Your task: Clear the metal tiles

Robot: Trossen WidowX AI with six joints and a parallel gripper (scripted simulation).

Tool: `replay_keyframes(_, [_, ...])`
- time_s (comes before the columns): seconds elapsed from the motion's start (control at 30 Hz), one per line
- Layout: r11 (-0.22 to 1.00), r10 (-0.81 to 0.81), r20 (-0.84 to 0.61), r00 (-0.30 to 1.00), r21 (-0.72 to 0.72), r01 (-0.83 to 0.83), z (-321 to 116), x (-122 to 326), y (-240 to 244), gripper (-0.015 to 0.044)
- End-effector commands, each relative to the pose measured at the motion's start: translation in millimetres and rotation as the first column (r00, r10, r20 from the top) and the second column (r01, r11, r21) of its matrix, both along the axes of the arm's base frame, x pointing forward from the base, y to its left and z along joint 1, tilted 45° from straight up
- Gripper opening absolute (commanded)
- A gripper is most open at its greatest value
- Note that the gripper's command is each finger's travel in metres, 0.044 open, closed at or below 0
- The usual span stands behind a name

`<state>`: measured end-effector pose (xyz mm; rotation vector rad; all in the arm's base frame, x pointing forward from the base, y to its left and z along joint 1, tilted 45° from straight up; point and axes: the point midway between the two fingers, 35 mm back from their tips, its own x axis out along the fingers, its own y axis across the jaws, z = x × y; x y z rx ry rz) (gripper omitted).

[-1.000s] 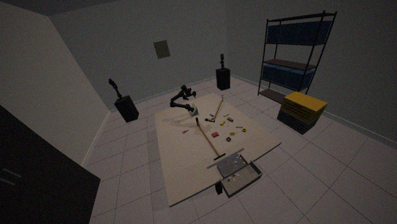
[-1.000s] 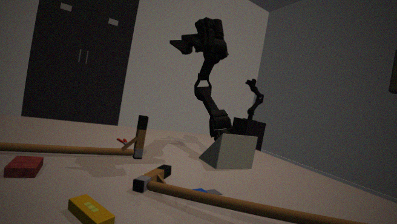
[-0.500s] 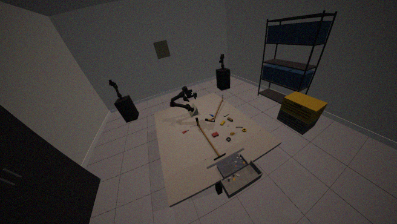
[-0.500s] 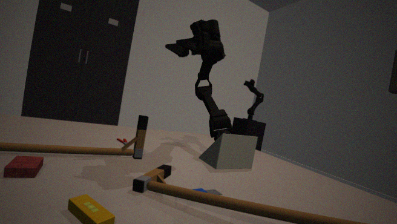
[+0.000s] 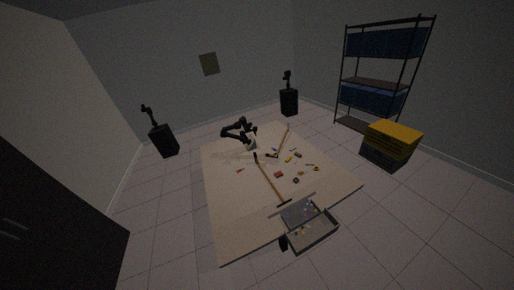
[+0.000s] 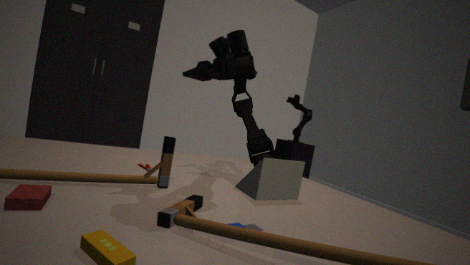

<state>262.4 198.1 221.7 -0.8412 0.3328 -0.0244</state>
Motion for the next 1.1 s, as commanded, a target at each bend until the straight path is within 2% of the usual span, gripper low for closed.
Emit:
replay_keyframes(0.0, [0.999,-0.04,-0.038,0.998,-0.009,0.04,-16,8,-14,0.044])
replay_keyframes(0.53, [0.98,-0.2,-0.171,0.965,-0.038,0.196,-67,28,-72,0.044])
replay_keyframes(1.07, [0.932,-0.358,-0.304,0.883,-0.061,0.357,-113,28,-132,0.044])
